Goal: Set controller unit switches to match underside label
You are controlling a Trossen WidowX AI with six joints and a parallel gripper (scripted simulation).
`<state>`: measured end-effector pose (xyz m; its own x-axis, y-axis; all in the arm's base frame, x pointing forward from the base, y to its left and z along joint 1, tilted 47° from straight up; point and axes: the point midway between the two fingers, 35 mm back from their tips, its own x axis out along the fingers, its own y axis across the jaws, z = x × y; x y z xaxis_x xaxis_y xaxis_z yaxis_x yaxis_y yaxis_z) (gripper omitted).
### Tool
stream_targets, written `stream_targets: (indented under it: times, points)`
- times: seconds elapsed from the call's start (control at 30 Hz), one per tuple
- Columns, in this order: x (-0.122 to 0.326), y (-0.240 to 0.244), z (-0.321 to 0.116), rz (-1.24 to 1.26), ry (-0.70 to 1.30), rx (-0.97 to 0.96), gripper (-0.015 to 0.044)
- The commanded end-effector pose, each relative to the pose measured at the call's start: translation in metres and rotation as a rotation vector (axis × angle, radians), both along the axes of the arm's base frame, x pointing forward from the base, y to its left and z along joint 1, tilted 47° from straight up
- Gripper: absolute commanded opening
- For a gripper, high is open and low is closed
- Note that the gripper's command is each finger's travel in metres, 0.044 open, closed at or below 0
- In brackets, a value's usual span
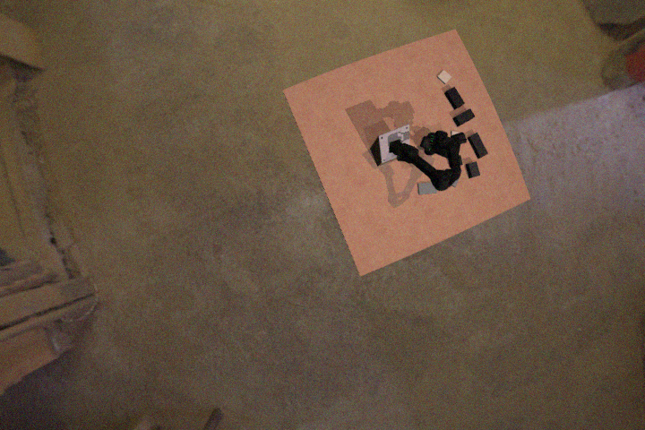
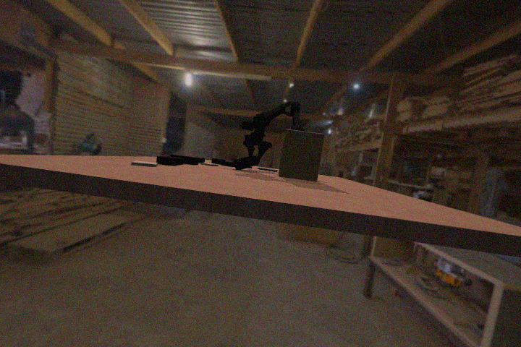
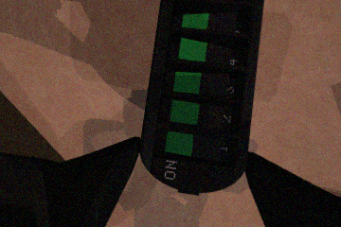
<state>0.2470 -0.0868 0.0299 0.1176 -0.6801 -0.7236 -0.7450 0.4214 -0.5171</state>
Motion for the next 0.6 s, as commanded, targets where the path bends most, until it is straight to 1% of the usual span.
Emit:
stream_targets:
  times: [0.0, 0.57]
  points:
    - [0.004, 0.005, 0.002, 0.0, -0.003, -0.004, 0.0336]
    - [0.01, 0.018, 0.004, -0.018, 0.011, -0.029, 0.0336]
